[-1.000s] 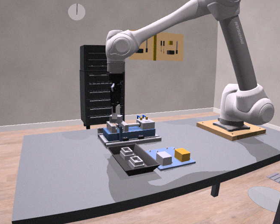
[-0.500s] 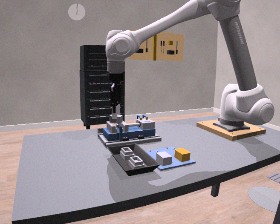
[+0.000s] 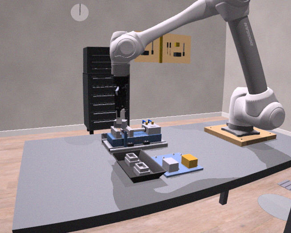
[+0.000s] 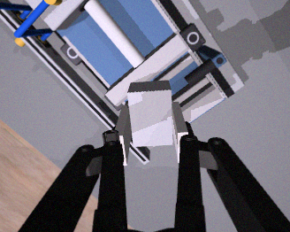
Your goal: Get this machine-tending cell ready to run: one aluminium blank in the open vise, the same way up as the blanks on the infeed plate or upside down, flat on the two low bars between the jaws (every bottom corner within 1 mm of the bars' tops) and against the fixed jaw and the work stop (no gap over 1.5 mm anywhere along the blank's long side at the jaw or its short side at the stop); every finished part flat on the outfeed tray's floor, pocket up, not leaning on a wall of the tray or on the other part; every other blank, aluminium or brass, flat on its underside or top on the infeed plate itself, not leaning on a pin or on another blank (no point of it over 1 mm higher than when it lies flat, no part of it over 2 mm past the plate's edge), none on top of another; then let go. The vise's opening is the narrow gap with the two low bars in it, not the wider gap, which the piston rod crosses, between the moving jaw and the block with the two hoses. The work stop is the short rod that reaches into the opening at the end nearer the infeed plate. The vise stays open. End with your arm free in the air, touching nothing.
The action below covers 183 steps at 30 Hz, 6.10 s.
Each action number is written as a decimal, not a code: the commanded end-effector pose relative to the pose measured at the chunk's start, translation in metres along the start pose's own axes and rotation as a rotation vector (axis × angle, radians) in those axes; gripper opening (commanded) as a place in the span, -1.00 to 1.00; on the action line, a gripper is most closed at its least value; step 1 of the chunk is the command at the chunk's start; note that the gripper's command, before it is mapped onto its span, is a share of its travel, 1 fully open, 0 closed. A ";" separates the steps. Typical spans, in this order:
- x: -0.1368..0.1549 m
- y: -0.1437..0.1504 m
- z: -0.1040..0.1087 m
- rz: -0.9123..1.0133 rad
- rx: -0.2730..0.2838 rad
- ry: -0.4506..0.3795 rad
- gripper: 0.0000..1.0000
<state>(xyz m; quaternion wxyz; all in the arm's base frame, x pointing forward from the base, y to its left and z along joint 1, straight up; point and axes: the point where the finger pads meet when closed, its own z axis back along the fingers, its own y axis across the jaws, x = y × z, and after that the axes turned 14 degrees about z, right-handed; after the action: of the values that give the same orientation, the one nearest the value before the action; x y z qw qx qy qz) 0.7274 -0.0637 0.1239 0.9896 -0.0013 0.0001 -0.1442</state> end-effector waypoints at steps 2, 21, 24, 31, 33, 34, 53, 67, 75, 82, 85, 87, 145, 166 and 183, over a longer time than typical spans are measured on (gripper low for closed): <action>0.000 0.000 0.000 0.000 0.000 0.000 -1.00; 0.000 0.000 0.000 0.000 0.000 0.000 -1.00; 0.000 0.000 0.000 0.000 0.000 0.000 -1.00; 0.000 0.000 0.000 0.000 0.000 0.000 -1.00; 0.000 0.000 0.000 0.000 0.000 0.000 -1.00; 0.000 0.000 0.000 0.000 0.000 0.000 -1.00; 0.000 0.000 0.014 0.000 0.000 0.000 -1.00; 0.000 0.000 0.027 0.000 0.000 0.000 -1.00; 0.000 0.000 0.030 0.000 0.000 0.000 -1.00; 0.000 0.000 0.030 -0.011 0.000 0.000 -1.00; -0.001 0.001 0.030 -0.129 0.000 0.000 -1.00; -0.001 0.003 0.030 -0.234 0.000 0.000 -1.00; -0.004 0.011 0.030 -0.959 0.000 0.000 -1.00; -0.004 0.012 0.025 -0.960 0.000 0.000 -1.00; -0.004 0.012 0.014 -0.960 0.000 0.000 -1.00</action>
<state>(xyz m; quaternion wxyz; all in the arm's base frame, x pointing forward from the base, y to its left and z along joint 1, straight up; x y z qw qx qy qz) 0.7267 -0.0511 0.1392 0.8111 -0.0013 -0.0004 -0.5850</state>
